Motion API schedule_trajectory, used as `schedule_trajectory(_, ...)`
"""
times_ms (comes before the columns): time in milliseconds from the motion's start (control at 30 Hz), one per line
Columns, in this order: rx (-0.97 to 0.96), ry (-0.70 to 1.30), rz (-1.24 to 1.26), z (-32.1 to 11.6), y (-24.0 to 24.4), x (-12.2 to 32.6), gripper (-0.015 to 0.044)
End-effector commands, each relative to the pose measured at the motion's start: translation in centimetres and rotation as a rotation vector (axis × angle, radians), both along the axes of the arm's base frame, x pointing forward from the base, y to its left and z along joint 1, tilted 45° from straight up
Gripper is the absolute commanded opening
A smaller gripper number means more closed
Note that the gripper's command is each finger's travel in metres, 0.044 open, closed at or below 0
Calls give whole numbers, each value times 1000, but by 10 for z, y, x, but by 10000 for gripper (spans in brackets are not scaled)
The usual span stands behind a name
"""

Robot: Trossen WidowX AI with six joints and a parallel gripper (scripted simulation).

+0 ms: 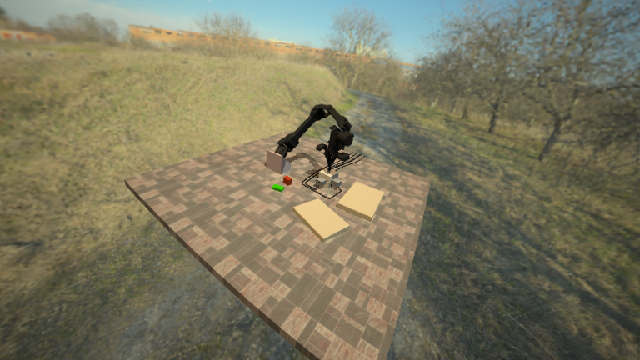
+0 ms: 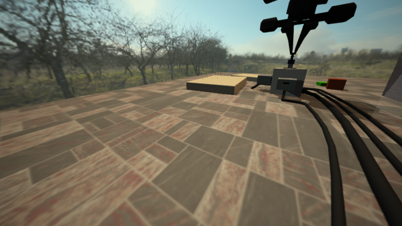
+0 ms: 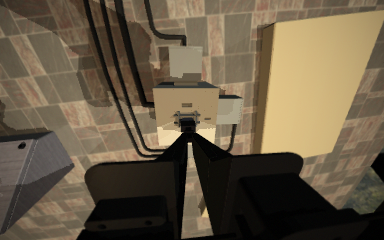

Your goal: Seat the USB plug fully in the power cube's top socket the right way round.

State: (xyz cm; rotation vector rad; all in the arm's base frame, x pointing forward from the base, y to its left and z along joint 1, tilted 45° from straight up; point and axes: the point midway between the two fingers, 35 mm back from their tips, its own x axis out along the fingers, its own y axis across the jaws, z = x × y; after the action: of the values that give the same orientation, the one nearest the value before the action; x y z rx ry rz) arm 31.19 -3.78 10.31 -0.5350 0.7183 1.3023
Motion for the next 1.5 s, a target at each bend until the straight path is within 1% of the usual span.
schedule_trajectory(0,-3,3,-3,-1,0,0,0)
schedule_trajectory(1467,-2,3,-3,-4,4,1,0)
